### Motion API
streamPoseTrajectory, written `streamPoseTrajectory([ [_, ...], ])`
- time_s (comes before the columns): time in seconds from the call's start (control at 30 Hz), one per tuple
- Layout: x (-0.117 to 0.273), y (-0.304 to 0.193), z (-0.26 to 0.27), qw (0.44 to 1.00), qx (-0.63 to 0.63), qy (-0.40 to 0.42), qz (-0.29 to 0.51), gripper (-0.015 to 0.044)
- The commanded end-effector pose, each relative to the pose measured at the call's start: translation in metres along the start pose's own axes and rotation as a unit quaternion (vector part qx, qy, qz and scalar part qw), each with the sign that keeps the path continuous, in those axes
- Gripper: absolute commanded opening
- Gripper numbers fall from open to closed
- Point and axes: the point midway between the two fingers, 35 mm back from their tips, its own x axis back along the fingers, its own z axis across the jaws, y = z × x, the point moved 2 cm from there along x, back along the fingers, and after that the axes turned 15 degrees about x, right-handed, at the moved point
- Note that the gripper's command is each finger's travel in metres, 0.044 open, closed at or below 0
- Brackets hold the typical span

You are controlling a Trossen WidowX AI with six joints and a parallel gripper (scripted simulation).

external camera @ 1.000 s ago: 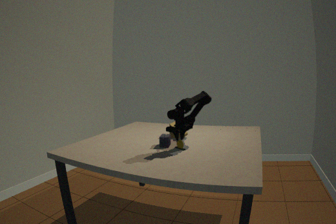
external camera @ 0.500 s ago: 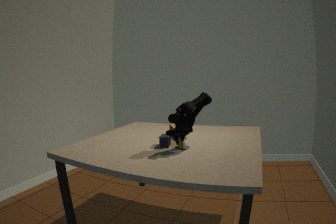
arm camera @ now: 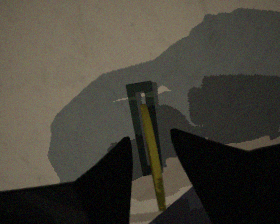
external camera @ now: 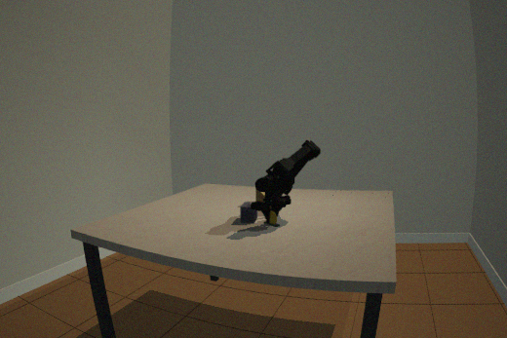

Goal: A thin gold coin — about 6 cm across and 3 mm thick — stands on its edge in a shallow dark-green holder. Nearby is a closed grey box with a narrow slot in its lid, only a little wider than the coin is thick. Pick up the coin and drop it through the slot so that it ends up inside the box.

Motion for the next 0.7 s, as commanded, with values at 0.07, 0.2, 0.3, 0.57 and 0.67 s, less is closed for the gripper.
streamPoseTrajectory([
  [0.07,-0.003,0.0,0.002,1.0,-0.002,0.003,-0.001,0.0056],
  [0.2,-0.003,0.0,0.002,1.0,-0.002,0.003,-0.001,0.0009],
  [0.3,-0.003,0.0,0.002,1.0,-0.002,0.003,-0.001,0.0],
  [0.57,0.003,0.0,0.001,1.0,-0.002,0.003,-0.001,0.0],
  [0.67,0.01,0.0,-0.001,1.0,-0.002,0.003,0.0,0.0],
])
